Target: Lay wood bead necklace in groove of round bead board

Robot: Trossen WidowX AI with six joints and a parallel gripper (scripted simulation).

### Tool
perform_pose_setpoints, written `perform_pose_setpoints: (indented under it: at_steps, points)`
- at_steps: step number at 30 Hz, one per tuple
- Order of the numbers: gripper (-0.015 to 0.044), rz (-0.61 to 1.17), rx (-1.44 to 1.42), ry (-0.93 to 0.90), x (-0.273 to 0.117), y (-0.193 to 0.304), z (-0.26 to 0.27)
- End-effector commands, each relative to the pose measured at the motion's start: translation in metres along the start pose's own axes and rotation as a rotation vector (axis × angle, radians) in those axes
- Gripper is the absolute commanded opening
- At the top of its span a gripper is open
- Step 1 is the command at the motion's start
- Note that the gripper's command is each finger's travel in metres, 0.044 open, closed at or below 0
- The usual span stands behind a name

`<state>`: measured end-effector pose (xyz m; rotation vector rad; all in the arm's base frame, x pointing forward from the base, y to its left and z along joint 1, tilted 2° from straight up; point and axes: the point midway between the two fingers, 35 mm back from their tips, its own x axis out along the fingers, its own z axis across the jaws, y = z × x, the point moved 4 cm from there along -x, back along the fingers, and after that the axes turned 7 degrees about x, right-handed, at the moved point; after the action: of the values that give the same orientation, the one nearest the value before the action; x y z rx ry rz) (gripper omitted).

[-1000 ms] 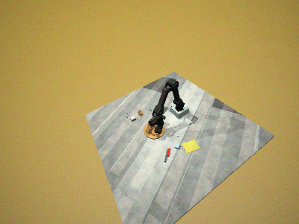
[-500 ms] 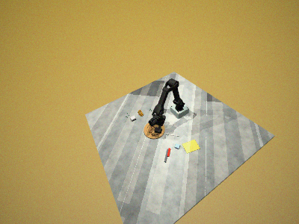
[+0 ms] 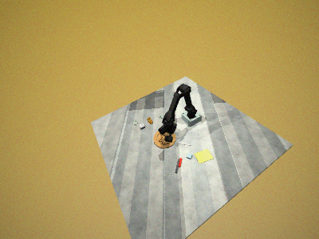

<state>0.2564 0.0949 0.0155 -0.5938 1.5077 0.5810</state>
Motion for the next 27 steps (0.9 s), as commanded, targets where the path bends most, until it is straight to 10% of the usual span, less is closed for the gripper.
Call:
perform_pose_setpoints:
  at_steps: [1,13,27]
  points:
    - [0.044,-0.001,0.004,0.0,-0.001,0.0,0.0]
    - [0.044,-0.001,0.004,0.0,-0.001,0.0,0.0]
    - [0.012,-0.002,0.243,-0.001,-0.032,-0.011,0.003]
